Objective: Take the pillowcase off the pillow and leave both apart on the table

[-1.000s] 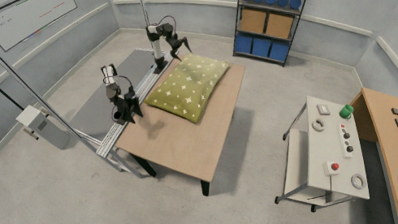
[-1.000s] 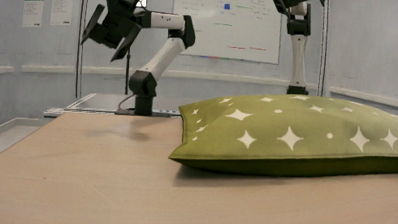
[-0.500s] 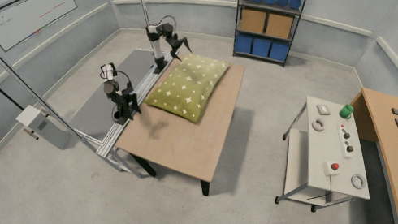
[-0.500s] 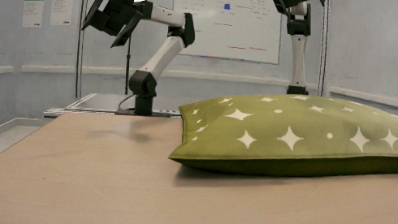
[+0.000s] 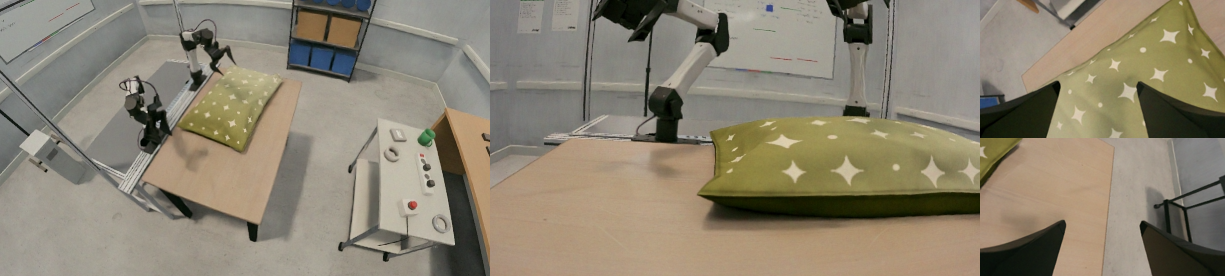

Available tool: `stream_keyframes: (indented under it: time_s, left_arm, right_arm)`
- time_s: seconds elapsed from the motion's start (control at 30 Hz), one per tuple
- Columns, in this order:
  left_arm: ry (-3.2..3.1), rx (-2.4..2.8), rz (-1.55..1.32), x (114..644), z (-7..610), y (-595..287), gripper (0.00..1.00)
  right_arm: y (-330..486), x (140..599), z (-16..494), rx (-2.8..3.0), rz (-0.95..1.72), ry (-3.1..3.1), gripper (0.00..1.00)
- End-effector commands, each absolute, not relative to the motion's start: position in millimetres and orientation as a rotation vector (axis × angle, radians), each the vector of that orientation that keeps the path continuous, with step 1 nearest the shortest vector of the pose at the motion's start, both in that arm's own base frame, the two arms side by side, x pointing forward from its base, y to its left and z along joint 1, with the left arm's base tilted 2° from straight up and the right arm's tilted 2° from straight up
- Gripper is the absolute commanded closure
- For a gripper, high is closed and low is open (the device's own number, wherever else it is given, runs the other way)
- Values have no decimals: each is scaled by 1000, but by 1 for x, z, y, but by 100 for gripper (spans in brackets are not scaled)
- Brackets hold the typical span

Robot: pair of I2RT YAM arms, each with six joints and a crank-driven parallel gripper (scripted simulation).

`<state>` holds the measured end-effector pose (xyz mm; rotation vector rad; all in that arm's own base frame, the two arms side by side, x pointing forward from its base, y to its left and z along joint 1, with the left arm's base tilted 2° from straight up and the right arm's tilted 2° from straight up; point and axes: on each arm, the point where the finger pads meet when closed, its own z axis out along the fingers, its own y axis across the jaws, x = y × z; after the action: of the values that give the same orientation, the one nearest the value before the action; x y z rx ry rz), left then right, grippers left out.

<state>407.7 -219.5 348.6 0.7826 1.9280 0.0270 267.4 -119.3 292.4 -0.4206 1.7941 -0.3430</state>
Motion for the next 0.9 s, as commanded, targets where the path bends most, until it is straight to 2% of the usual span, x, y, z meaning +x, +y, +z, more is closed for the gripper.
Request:
stream_keyframes:
  time_s: [0.0,0.47,0.73,0.87]
  left_arm:
    - [1910,767,24,407,357,-218,0]
    - [1910,767,24,407,357,-218,0]
    - [1910,767,24,407,357,-218,0]
    - [1886,696,-7,408,365,-206,0]
  right_arm:
    - [-121,266,313,-429,-361,1781,0]
    - [-120,265,342,-433,-357,1780,0]
    - [-120,263,344,-432,-369,1775,0]
    - [-119,273,325,-383,-326,1802,0]
